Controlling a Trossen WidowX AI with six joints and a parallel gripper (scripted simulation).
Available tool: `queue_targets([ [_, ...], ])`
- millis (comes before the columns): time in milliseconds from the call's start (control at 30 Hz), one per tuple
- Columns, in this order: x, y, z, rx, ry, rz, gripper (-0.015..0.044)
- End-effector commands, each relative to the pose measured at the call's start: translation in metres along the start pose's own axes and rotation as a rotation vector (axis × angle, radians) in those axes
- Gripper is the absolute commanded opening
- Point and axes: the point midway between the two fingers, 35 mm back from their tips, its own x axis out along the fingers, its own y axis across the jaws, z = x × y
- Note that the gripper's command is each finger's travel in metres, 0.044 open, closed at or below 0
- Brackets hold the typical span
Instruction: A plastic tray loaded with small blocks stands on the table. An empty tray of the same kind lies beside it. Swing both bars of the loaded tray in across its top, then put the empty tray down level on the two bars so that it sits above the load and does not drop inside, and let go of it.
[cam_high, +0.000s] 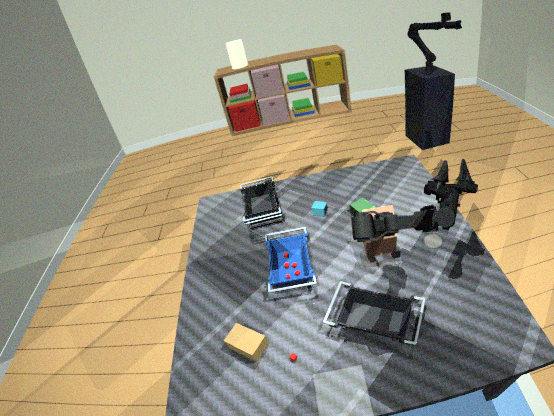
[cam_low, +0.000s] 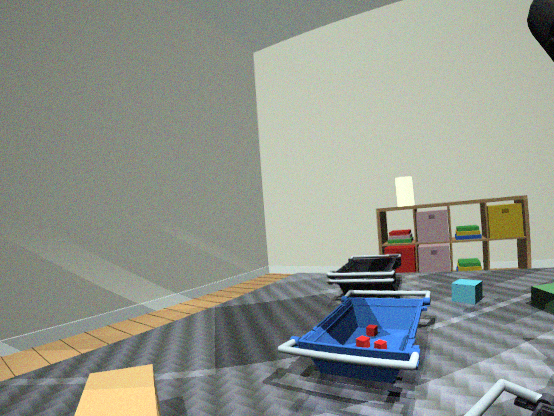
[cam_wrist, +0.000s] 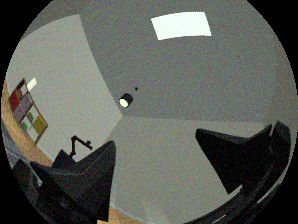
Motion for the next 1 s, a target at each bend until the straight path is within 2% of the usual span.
queue_targets([
  [0, 0.0, 0.0, 0.0, 0.0, 0.0, 0.0, 0.0374],
  [233, 0.0, -0.001, -0.001, 0.001, 0.004, -0.002, 0.019],
  [367, -0.013, -0.014, -0.019, 0.023, 0.09, -0.037, 0.0089],
  [700, -0.106, -0.074, -0.088, 0.128, 0.512, -0.245, 0.0089],
  [967, -0.203, -0.109, -0.109, 0.199, 0.819, -0.439, 0.0089],
])
